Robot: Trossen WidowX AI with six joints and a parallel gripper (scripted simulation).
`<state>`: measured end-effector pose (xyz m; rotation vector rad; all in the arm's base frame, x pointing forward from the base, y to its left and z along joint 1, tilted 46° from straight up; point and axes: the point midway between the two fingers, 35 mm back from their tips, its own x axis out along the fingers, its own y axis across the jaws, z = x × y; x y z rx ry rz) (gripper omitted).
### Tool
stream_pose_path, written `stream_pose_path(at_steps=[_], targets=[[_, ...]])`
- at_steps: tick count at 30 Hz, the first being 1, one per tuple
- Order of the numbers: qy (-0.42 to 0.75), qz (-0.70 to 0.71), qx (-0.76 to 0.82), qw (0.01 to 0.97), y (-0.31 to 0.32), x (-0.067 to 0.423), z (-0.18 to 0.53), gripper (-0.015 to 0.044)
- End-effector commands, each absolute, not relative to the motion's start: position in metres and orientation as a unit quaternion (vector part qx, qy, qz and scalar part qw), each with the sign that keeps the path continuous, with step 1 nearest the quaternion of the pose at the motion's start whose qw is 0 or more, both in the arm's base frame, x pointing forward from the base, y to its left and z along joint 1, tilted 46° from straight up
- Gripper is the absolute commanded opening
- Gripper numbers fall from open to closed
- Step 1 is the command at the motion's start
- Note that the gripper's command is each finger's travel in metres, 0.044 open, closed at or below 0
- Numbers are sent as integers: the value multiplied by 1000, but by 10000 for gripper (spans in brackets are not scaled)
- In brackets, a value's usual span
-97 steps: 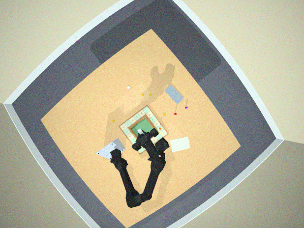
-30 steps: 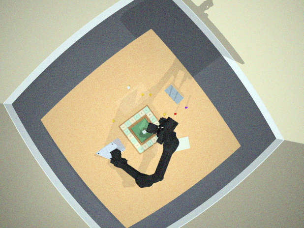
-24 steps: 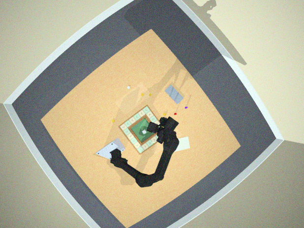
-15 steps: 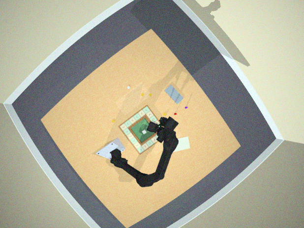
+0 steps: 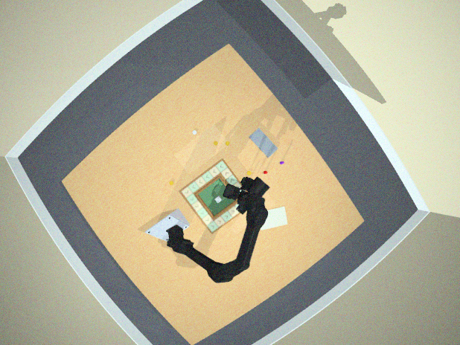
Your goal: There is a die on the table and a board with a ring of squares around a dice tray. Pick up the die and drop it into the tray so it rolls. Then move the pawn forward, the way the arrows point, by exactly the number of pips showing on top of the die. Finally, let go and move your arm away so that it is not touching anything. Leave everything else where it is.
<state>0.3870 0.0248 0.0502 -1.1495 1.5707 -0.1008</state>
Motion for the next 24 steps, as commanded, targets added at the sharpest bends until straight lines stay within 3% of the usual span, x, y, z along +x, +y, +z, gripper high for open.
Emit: stream_pose_path(at_steps=[1,5,11,17,24], targets=[[667,-42,-491,558,19,387,45,200],[667,-43,-491,558,16,387,42,200],[667,-43,-491,558,16,387,42,43],[667,-43,-491,558,16,387,42,3],[666,-40,-493,558,23,387,48,0]])
